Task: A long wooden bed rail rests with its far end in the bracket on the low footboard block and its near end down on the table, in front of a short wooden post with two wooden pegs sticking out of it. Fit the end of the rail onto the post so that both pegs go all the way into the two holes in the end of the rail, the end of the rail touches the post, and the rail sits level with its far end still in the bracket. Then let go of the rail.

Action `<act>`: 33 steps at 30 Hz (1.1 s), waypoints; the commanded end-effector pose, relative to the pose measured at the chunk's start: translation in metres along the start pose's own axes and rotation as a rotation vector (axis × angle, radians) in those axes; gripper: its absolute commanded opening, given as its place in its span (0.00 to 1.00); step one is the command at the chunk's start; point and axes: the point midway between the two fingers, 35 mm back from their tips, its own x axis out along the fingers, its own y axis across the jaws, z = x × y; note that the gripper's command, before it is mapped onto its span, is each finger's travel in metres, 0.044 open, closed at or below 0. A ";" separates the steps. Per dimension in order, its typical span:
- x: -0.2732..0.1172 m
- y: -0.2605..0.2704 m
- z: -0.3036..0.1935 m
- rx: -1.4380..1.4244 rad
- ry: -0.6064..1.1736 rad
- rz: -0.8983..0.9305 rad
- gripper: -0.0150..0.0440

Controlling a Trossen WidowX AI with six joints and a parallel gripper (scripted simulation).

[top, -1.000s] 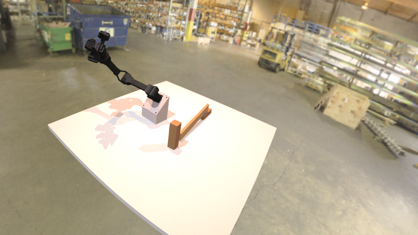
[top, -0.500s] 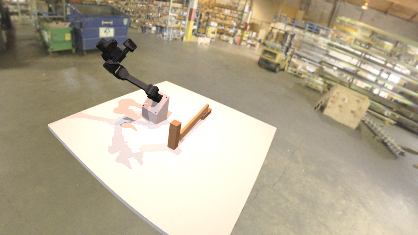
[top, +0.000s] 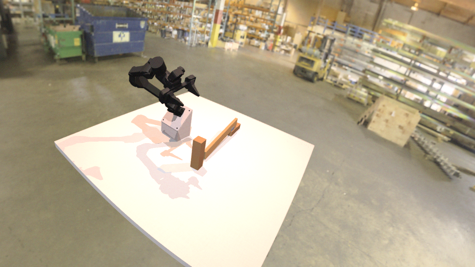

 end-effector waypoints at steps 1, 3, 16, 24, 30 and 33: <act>0.052 0.034 -0.039 -0.191 0.195 0.056 1.00; 0.072 0.049 -0.058 -0.281 0.276 0.086 1.00; 0.143 0.144 -0.216 -0.983 0.782 0.412 1.00; 0.122 0.185 -0.332 -1.511 1.037 0.796 1.00; 0.118 0.190 -0.351 -1.619 1.080 0.891 1.00; 0.118 0.190 -0.351 -1.619 1.080 0.891 1.00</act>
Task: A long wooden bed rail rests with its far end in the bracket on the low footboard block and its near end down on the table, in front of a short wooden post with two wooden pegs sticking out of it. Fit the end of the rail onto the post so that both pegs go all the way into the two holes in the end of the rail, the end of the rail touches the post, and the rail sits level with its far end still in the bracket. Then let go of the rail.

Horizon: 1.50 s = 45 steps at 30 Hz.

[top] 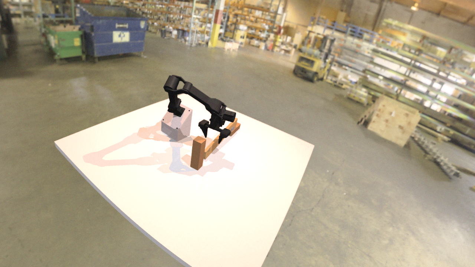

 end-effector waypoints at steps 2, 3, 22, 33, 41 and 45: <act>0.004 0.002 0.002 -0.043 0.017 0.016 1.00; 0.004 0.001 0.002 -0.043 0.017 0.016 1.00; 0.030 -0.001 0.002 -0.043 0.015 0.016 1.00; 0.047 0.000 0.002 -0.042 0.016 0.016 1.00; 0.060 0.000 0.001 -0.043 0.017 0.016 1.00; 0.066 0.001 0.001 -0.043 0.018 0.016 1.00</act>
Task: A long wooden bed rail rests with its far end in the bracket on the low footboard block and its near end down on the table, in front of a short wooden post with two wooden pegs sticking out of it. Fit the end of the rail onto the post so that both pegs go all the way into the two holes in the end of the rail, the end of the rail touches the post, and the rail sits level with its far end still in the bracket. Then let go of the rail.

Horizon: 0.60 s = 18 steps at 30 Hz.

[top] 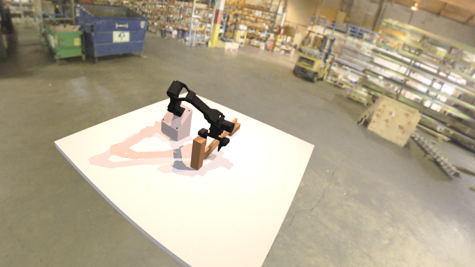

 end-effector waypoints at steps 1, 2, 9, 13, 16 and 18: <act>0.010 0.003 0.001 -0.008 0.005 0.011 1.00; 0.012 0.003 0.000 -0.008 0.006 0.011 1.00; 0.017 0.004 0.000 -0.008 0.007 0.011 0.91; 0.017 0.004 0.000 -0.008 0.007 0.011 0.73; 0.017 0.004 0.000 -0.008 0.007 0.011 0.60; 0.017 0.004 0.000 -0.008 0.007 0.011 0.51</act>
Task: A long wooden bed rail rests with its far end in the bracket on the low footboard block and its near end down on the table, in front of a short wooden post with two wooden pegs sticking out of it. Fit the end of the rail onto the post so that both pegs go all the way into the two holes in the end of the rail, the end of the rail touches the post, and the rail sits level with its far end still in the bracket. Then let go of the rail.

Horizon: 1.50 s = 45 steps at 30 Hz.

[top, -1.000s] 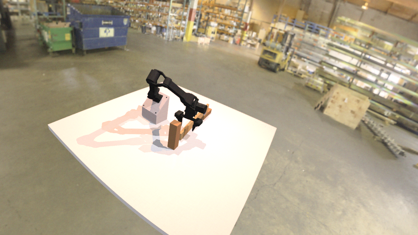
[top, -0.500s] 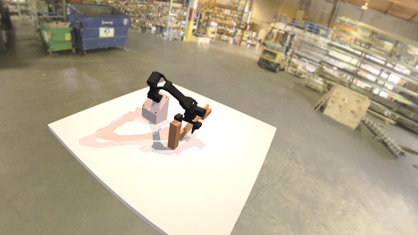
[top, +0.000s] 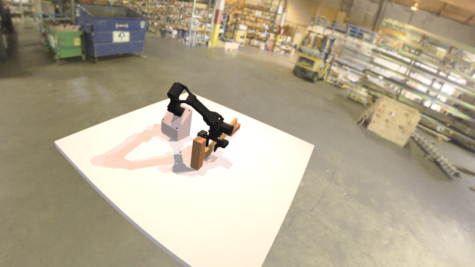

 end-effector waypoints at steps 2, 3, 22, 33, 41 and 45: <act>0.001 0.001 0.000 -0.004 0.004 0.003 0.42; 0.001 0.001 0.000 -0.004 0.004 0.003 0.38; 0.001 0.001 0.000 -0.004 0.004 0.003 0.25; -0.004 0.000 0.000 -0.004 0.004 0.003 0.25; -0.008 0.000 0.001 -0.004 0.004 0.002 0.25; -0.010 -0.001 0.001 -0.004 0.004 0.002 0.25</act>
